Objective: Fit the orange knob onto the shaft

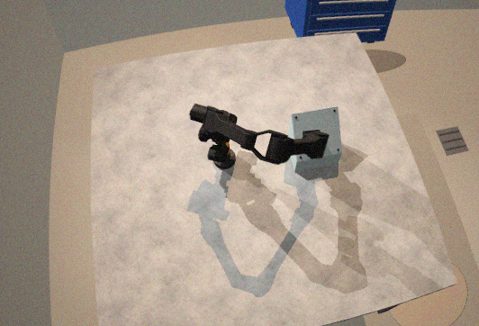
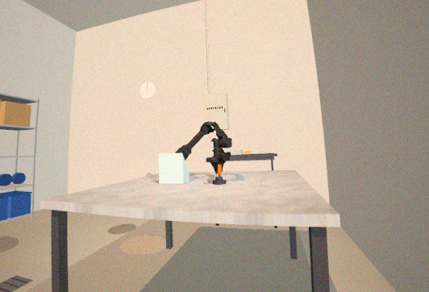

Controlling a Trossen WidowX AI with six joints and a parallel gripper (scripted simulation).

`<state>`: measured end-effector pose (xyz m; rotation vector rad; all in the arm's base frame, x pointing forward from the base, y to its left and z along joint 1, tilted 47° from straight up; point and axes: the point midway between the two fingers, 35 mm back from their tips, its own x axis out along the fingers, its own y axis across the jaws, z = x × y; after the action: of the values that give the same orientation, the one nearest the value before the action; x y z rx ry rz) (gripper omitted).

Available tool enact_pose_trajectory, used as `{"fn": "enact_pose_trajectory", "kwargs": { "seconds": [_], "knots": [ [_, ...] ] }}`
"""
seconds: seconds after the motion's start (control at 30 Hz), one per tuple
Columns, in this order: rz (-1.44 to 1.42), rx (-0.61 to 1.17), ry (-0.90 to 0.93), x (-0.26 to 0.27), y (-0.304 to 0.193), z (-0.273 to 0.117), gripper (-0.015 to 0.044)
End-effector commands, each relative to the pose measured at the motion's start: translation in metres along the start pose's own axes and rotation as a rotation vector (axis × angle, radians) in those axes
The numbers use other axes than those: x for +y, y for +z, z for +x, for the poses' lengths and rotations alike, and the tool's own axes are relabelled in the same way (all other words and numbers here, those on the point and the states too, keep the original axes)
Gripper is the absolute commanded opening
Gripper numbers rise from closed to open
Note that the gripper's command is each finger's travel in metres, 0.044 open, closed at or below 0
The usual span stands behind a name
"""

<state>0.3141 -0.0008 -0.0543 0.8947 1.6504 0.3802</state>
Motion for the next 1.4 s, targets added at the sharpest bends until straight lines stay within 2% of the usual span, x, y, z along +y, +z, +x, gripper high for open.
{"fn": "enact_pose_trajectory", "kwargs": {
  "seconds": [0.0,1.37],
  "knots": [
    [0.034,-0.007,-0.003,-0.0004,0.0016,-0.0043,0.0000],
    [0.112,-0.007,-0.003,-0.0002,0.0002,-0.0010,0.0000]
  ]
}}
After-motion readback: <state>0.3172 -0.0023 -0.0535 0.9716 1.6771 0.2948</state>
